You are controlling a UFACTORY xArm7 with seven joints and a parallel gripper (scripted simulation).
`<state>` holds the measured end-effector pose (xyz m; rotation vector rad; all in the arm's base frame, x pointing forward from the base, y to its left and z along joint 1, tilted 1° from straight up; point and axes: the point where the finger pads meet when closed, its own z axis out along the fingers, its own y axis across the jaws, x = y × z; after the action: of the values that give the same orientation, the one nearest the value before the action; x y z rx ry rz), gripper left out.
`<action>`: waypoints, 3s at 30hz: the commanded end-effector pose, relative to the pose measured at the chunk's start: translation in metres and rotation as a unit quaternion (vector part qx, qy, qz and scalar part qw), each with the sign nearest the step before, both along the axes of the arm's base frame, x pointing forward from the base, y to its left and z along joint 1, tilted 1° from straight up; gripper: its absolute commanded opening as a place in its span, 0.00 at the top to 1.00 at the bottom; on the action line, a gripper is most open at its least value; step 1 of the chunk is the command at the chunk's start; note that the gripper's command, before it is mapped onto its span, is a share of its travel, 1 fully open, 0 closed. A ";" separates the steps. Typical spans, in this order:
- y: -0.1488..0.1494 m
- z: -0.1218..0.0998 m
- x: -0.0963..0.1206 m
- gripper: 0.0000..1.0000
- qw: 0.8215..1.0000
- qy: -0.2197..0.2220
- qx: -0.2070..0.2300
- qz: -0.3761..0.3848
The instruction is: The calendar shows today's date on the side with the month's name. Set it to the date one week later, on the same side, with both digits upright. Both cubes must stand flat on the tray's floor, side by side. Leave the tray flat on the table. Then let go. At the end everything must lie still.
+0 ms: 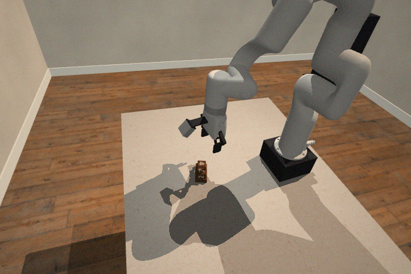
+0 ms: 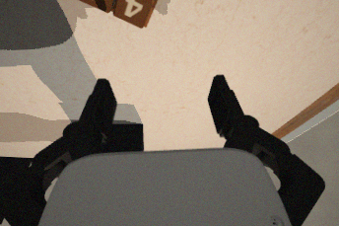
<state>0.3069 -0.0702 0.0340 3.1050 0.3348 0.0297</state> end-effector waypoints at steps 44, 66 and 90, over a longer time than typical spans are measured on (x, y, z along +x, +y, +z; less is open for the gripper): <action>0.034 0.004 0.038 0.51 0.858 0.004 -0.003 0.513; 0.034 0.004 0.038 0.51 0.858 0.004 -0.003 0.513; 0.034 -0.001 0.038 0.51 0.858 0.004 -0.003 0.513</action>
<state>0.3439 -0.0362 0.0348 2.5011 1.8862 0.0221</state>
